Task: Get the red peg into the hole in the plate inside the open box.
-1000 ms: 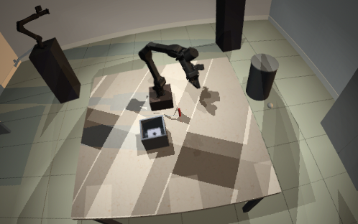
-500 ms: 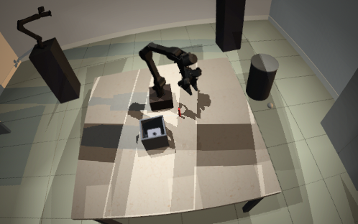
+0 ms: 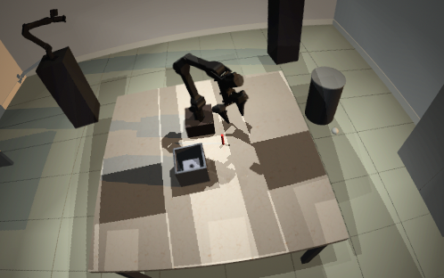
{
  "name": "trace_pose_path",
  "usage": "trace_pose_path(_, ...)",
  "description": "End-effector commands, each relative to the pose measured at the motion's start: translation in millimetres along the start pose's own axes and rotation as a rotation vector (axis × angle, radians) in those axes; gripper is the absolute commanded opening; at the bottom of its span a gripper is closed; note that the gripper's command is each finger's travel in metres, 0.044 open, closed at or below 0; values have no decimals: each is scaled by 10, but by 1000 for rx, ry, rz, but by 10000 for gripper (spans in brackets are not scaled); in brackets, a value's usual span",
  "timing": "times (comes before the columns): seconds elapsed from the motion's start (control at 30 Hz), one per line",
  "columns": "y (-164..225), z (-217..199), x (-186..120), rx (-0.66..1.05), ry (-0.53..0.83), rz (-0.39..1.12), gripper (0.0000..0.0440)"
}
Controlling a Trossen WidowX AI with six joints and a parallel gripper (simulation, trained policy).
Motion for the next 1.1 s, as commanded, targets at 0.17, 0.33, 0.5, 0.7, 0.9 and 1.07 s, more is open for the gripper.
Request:
trace_pose_path(0.17, 175, 7, 138, 317, -24, 120, 440)
trace_pose_path(0.33, 261, 15, 199, 480, -24, 185, 440)
trace_pose_path(0.5, 354, 30, 263, 642, -17, 256, 440)
trace_pose_path(0.7, 473, 57, 346, 831, 5, 347, 440)
trace_pose_path(0.9, 600, 96, 437, 1017, 41, 443, 440)
trace_pose_path(1.07, 715, 139, 521, 1167, 83, 526, 440)
Point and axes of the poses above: the point midway between the two fingers, 35 mm back from their tips, its own x axis out along the fingers, its own z axis across the jaws, y = z × x, the point moved 8 cm from there along -x, back along the fingers, and after that the axes turned 12 degrees about -x, right-handed, at the moved point
